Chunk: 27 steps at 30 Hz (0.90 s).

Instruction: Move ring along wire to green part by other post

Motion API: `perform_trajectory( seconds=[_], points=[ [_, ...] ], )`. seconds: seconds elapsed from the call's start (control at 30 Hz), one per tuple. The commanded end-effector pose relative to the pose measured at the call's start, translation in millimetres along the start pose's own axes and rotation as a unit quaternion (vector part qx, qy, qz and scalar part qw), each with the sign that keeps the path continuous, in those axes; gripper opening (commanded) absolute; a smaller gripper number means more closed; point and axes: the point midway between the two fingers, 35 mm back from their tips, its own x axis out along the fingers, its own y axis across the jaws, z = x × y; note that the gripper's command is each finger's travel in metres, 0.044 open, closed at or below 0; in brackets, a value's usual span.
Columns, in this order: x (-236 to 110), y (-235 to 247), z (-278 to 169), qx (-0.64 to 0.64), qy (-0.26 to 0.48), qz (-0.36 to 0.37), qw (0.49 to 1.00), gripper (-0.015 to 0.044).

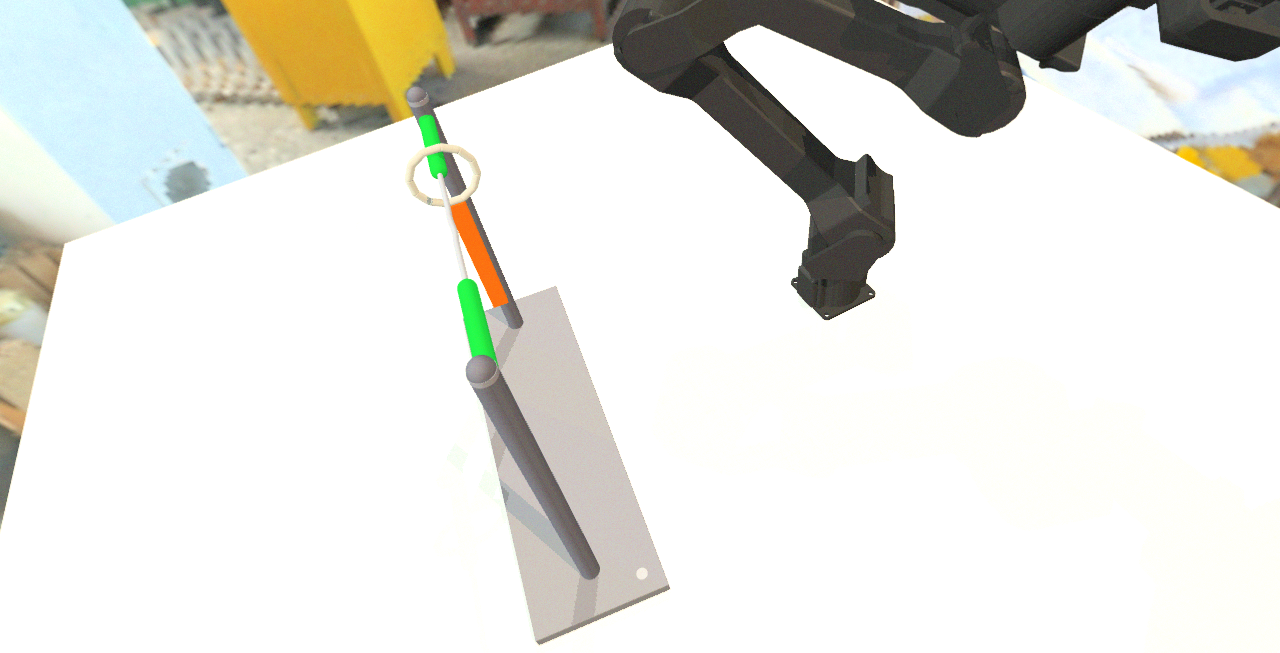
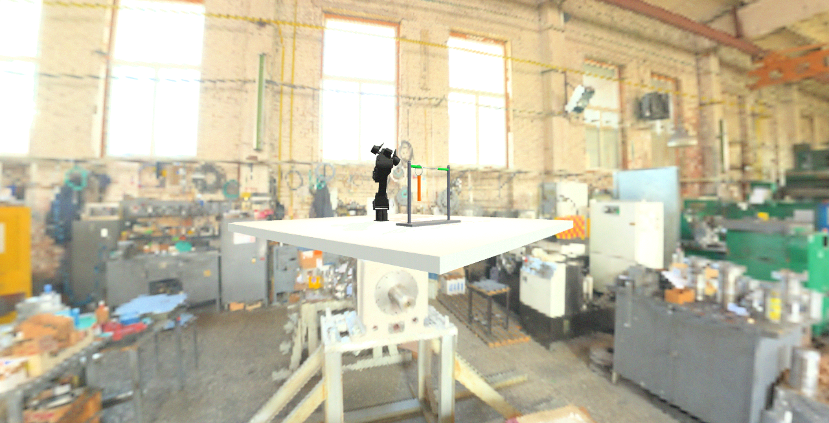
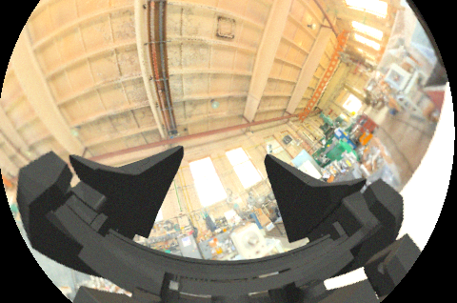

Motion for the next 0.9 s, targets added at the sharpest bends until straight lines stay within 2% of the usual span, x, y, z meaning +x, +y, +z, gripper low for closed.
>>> perform_trajectory(
  seconds=[0.0, 0.27, 0.87],
  points=[
    [0.1, -0.7, 0.0, -0.003, 0.0, 0.0, 1.0, 0.0374],
    [4.8, -32.8, 0.7, -0.124, 0.005, -0.013, 0.992, 0.0164],
    [-1.3, -125.4, 21.0, -0.391, 0.058, -0.075, 0.915, 0.016]
  ],
)
